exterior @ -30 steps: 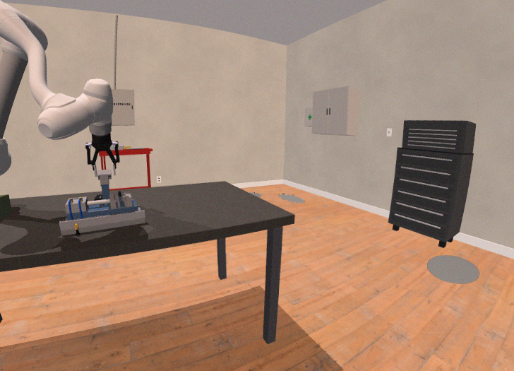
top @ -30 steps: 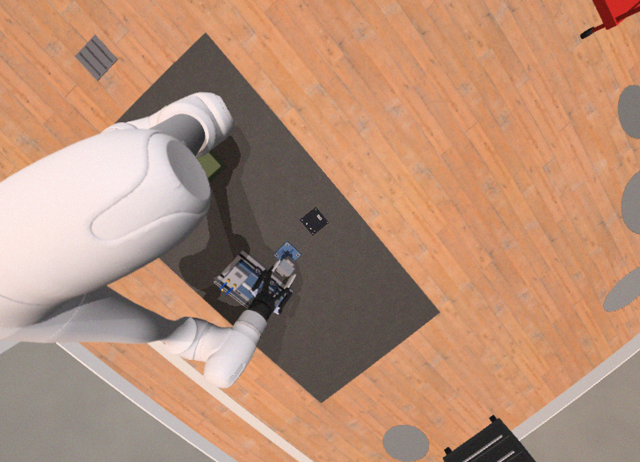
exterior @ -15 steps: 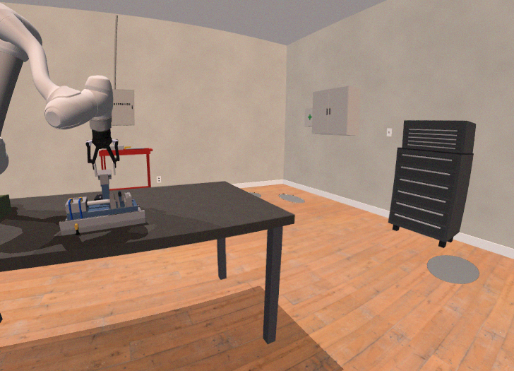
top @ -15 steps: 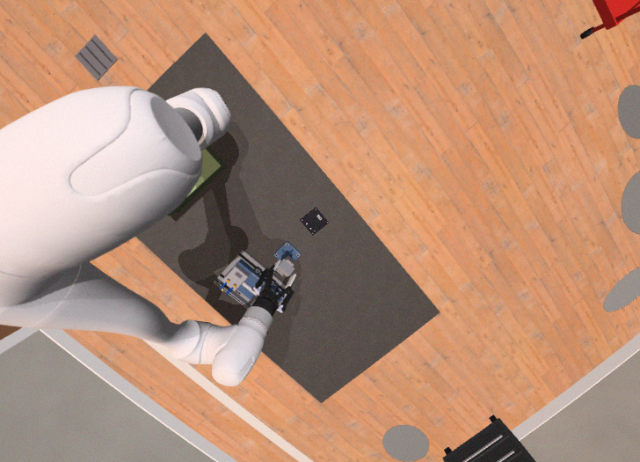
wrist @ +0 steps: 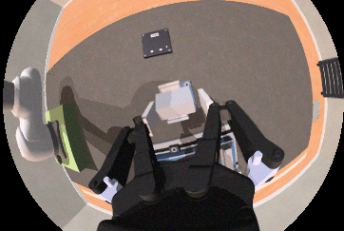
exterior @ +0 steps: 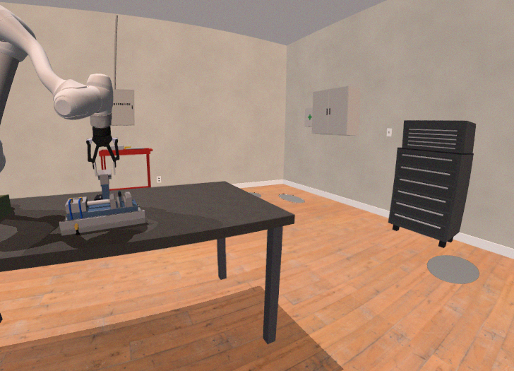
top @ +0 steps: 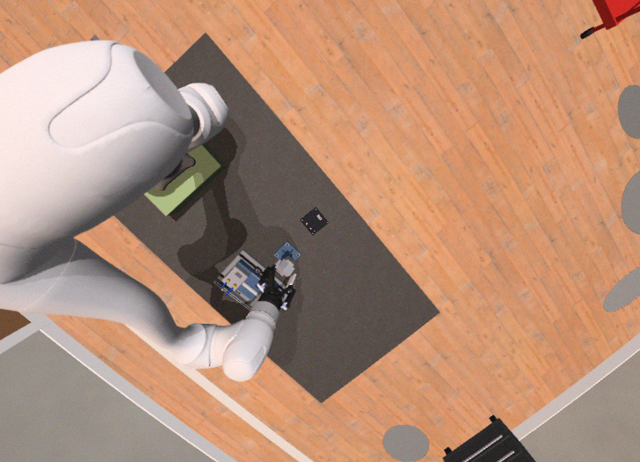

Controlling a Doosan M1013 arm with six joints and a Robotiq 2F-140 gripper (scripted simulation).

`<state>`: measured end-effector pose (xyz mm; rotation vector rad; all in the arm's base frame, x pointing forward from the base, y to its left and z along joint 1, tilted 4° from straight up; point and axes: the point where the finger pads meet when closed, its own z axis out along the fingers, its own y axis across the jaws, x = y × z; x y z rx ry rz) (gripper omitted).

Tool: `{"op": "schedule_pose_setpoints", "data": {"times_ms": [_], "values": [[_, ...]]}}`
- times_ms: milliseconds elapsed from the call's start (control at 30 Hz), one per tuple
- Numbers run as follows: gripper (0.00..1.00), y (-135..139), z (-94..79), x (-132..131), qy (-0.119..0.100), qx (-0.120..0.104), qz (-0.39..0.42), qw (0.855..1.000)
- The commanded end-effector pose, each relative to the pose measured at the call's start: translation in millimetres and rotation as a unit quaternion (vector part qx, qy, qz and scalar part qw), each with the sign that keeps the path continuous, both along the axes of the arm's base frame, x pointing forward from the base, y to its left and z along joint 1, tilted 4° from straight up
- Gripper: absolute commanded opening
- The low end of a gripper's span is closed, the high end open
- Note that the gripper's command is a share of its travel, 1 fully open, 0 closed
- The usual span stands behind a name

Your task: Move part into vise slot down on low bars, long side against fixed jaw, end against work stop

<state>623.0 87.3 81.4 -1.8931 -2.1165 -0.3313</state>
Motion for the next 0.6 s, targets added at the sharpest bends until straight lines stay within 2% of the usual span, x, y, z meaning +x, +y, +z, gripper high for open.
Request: {"op": "schedule_pose_setpoints", "data": {"times_ms": [0,100,167,567], "values": [[0.51,1.7,-1.7,-4.0,0.0,-0.022,0.0,1.0],[0.51,2.5,-1.5,-4.2,-0.002,-0.038,0.001,0.999],[0.51,2.5,-1.5,-4.2,-0.002,-0.038,0.001,0.999],[0.51,5.5,-0.7,-4.4,-0.009,-0.098,0.002,0.995]]}}
